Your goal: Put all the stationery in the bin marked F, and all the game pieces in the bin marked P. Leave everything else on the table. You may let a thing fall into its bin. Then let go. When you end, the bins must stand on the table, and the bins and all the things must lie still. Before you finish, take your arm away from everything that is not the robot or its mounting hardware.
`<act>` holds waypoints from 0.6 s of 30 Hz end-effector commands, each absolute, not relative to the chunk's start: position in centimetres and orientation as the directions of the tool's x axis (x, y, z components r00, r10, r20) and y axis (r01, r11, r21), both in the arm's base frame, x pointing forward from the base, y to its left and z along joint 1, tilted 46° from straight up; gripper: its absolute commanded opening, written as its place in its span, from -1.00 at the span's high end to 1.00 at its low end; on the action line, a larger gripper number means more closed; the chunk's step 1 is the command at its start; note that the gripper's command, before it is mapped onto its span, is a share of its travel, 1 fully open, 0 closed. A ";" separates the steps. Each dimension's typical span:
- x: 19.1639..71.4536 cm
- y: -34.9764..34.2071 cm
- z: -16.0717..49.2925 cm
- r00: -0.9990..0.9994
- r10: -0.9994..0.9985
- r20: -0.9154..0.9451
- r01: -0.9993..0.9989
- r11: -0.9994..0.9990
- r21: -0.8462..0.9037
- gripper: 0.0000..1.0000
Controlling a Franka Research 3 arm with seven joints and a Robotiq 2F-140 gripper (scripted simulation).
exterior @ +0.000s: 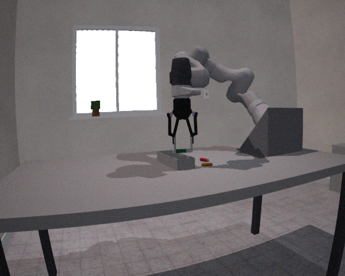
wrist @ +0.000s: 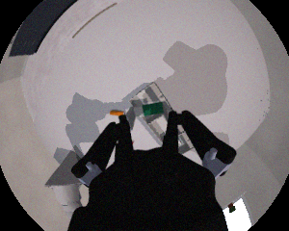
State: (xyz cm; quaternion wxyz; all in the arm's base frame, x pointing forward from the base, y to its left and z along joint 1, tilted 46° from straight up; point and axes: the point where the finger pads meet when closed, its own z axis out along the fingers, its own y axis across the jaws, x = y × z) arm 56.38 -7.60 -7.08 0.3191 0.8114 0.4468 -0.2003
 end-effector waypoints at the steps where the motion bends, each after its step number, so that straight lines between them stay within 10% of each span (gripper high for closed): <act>1: 56.3 -7.5 -7.2 0.647 0.525 -0.552 0.761 -0.484 0.432 0.21; 18: 56.3 -7.4 -7.3 0.820 0.370 -0.435 0.569 -0.602 0.560 0.21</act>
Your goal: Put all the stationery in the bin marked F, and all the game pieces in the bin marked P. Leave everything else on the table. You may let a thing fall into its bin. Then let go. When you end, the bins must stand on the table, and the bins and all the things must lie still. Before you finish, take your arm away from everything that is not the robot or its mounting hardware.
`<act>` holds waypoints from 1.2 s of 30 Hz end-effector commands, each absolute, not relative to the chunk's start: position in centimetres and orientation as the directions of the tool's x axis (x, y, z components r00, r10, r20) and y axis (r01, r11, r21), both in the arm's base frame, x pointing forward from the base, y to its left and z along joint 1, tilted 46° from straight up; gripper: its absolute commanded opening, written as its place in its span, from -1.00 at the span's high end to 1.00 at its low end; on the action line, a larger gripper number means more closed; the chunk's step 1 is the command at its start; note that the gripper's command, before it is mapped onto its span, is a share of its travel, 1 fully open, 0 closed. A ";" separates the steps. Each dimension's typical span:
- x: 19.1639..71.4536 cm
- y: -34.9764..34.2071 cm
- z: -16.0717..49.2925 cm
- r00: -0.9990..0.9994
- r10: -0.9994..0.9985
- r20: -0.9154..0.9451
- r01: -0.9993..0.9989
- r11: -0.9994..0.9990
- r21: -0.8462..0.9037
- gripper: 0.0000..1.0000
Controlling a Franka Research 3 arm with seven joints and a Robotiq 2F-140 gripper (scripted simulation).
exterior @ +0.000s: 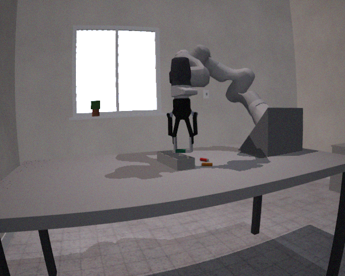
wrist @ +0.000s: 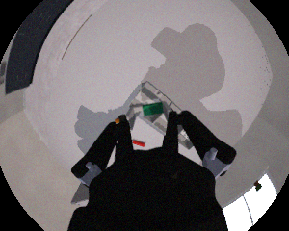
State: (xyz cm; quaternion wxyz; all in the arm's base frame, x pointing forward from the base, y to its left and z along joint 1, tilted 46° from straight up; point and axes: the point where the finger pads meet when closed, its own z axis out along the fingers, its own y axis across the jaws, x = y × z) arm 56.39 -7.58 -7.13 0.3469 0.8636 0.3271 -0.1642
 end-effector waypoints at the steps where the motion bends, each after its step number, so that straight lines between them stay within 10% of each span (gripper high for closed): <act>1: 56.3 -7.4 -7.3 0.829 0.360 -0.427 0.556 -0.607 0.567 0.21; 36: 56.4 -7.3 -7.4 0.997 -0.006 -0.083 0.055 -0.699 0.713 0.21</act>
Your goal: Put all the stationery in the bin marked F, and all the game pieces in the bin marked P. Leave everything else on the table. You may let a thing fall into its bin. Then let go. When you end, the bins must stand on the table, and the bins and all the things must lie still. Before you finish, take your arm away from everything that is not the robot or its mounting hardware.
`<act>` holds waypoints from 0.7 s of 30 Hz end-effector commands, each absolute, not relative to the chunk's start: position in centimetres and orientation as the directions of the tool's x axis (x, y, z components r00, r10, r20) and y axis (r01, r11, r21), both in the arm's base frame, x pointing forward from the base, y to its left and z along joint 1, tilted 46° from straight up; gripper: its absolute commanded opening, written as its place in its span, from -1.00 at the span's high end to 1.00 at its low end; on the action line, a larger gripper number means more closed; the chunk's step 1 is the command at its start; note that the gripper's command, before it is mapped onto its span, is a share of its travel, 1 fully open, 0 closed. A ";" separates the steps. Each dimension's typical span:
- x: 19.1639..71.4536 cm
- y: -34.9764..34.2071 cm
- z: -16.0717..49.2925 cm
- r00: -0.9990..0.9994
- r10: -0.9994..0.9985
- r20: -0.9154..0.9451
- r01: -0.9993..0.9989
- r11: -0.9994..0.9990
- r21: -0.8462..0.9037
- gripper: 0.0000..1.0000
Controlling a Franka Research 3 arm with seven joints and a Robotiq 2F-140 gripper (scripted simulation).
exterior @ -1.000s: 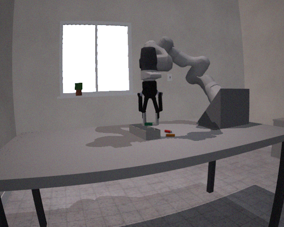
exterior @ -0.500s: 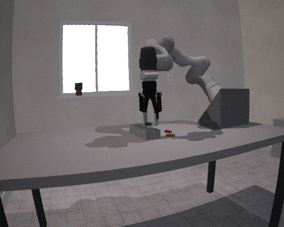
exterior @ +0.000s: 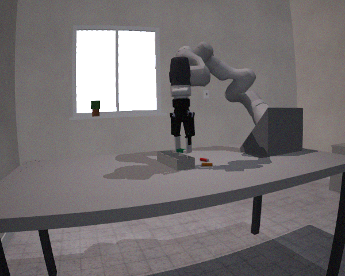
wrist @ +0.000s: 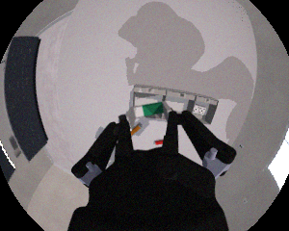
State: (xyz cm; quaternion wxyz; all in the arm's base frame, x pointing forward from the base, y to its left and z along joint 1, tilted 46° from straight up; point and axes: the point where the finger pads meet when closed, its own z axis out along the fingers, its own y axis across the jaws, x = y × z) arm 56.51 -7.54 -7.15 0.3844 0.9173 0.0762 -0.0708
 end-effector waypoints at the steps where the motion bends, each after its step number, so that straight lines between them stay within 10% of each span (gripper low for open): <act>1: 56.4 -7.3 -7.4 0.997 -0.017 -0.071 0.039 -0.699 0.714 0.21; 21: 56.5 -7.3 -7.4 0.995 -0.099 0.024 -0.086 -0.692 0.717 0.21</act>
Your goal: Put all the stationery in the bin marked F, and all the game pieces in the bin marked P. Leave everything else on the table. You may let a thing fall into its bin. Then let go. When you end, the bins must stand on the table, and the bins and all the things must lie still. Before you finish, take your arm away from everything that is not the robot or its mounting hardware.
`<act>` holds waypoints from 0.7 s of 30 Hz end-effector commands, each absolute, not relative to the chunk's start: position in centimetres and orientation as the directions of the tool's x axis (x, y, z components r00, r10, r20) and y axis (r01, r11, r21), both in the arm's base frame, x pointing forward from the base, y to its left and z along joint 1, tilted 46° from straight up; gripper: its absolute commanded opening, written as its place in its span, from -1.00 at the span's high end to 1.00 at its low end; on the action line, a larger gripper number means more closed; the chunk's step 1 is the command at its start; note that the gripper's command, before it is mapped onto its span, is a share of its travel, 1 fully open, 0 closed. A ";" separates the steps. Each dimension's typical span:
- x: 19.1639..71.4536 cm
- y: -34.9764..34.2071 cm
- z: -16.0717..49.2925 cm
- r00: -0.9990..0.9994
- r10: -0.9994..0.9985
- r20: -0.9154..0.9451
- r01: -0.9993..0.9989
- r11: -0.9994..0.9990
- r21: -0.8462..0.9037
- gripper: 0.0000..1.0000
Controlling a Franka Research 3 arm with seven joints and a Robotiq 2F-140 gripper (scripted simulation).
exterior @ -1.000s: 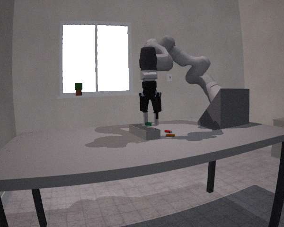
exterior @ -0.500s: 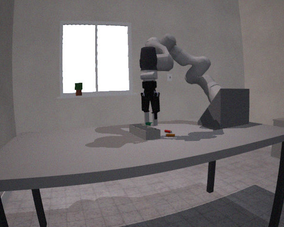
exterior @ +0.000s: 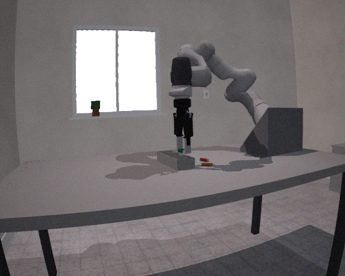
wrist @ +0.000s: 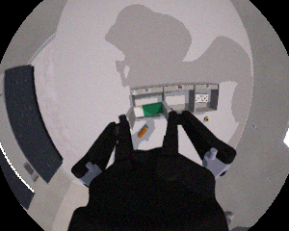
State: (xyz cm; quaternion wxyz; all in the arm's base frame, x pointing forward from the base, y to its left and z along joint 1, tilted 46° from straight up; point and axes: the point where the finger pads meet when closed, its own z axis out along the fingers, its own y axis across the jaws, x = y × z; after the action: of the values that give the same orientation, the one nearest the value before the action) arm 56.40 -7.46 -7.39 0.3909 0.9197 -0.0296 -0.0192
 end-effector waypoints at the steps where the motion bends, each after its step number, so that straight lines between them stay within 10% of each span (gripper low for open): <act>1: 56.5 -7.3 -7.4 0.995 -0.099 0.024 -0.086 -0.692 0.717 0.21; 21: 56.4 -8.1 -8.0 0.995 -0.099 0.024 -0.086 -0.692 0.717 0.21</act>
State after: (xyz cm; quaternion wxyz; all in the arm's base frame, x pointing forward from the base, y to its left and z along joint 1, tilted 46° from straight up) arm 56.44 -7.90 -7.68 0.3900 0.9196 -0.0464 -0.0103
